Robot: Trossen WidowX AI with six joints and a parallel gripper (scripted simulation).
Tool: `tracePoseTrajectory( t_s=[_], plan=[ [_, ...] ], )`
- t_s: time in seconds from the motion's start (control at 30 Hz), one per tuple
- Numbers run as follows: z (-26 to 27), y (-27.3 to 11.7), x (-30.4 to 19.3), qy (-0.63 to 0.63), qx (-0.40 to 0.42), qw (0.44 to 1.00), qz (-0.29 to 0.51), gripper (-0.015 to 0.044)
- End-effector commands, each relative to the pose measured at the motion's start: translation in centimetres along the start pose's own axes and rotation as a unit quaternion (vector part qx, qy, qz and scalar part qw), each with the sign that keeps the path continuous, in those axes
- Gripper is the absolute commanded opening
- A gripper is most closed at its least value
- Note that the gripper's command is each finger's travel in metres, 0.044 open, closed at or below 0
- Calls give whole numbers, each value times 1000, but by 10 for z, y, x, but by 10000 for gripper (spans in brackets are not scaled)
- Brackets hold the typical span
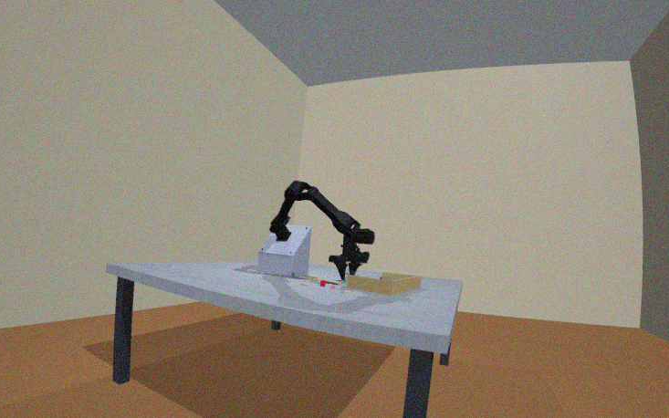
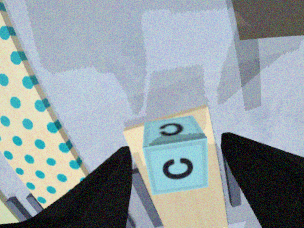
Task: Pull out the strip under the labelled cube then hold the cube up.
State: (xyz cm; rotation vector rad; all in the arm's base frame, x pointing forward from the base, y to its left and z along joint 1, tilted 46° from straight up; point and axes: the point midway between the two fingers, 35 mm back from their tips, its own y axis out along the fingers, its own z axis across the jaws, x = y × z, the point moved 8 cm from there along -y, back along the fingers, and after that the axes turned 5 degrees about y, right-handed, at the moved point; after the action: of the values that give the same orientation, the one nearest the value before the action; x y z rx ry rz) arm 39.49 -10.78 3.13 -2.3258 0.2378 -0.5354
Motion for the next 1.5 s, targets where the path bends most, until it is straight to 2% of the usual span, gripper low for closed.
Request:
tracePoseTrajectory(
  t_s=[0.0,0.33,0.47,0.7,0.83,1.47],
  plan=[
    [1,10,-4,-7,-2,1000,5,250],
    [1,12,-4,-7,-2,1000,5,250],
    [0,10,-2,-2,-2,1000,3,145],
    [0,10,-2,-2,-2,1000,3,98],
    [1,7,-2,-7,2,1000,-2,0],
    [-12,-33,-61,-8,-1,1000,7,0]
  ],
)
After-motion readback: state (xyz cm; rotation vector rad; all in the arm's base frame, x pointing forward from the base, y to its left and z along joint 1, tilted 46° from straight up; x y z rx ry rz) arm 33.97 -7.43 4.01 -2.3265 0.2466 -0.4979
